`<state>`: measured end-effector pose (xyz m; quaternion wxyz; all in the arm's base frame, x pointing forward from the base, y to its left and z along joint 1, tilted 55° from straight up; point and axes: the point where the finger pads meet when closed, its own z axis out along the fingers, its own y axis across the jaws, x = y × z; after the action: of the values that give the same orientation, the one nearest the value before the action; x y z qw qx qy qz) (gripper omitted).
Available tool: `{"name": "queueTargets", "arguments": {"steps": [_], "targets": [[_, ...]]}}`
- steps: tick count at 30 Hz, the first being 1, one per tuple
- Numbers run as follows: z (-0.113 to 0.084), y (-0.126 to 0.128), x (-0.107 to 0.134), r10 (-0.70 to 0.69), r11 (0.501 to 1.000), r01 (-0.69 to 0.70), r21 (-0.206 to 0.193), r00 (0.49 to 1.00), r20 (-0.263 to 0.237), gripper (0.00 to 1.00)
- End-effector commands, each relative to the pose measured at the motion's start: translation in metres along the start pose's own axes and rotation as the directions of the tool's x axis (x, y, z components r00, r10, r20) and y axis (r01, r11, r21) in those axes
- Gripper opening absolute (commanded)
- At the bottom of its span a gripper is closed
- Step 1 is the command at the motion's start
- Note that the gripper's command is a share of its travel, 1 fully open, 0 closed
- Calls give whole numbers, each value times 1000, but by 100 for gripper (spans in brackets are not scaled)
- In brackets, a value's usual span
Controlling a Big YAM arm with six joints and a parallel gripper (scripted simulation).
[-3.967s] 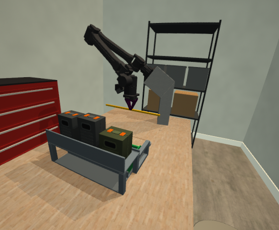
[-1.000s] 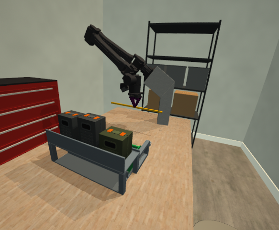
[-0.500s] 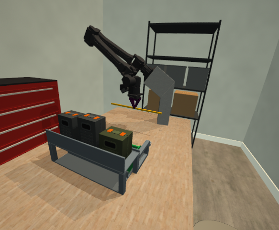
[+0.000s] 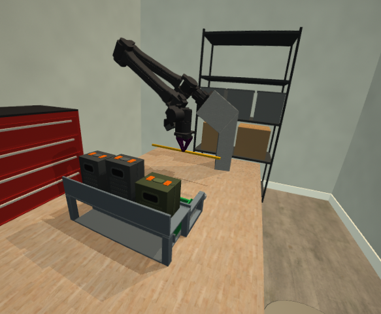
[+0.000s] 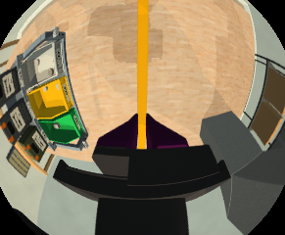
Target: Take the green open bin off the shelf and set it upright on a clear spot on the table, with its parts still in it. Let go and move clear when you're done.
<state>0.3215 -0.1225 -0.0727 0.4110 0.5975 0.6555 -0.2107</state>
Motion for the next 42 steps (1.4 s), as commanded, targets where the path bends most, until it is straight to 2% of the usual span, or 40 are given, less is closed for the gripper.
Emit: {"name": "queueTargets", "arguments": {"steps": [1,10,12,13,14,16,27,29,30,31,32,39,42], "targets": [[9,-2,0,-18,1000,18,4,1000,3,0],[31,-2,0,-19,1000,19,4,1000,3,0],[31,-2,0,-19,1000,19,4,1000,3,0],[25,-8,7,-53,999,52,-7,999,-9,0],[35,-9,1,-28,1000,28,11,1000,-1,0],[44,0,-1,-16,1000,16,1,1000,4,0],[79,-1,-1,-17,1000,17,2,1000,4,0],[79,-1,-1,-17,1000,17,2,1000,4,0],[70,-9,10,-59,998,59,-7,998,-14,0],[80,-14,3,-38,999,38,15,999,-7,0],[89,-1,-1,-17,1000,17,2,1000,4,0],[108,-7,1,-24,1000,24,8,1000,0,0],[116,0,1,-21,1000,21,-5,1000,3,0]]}}
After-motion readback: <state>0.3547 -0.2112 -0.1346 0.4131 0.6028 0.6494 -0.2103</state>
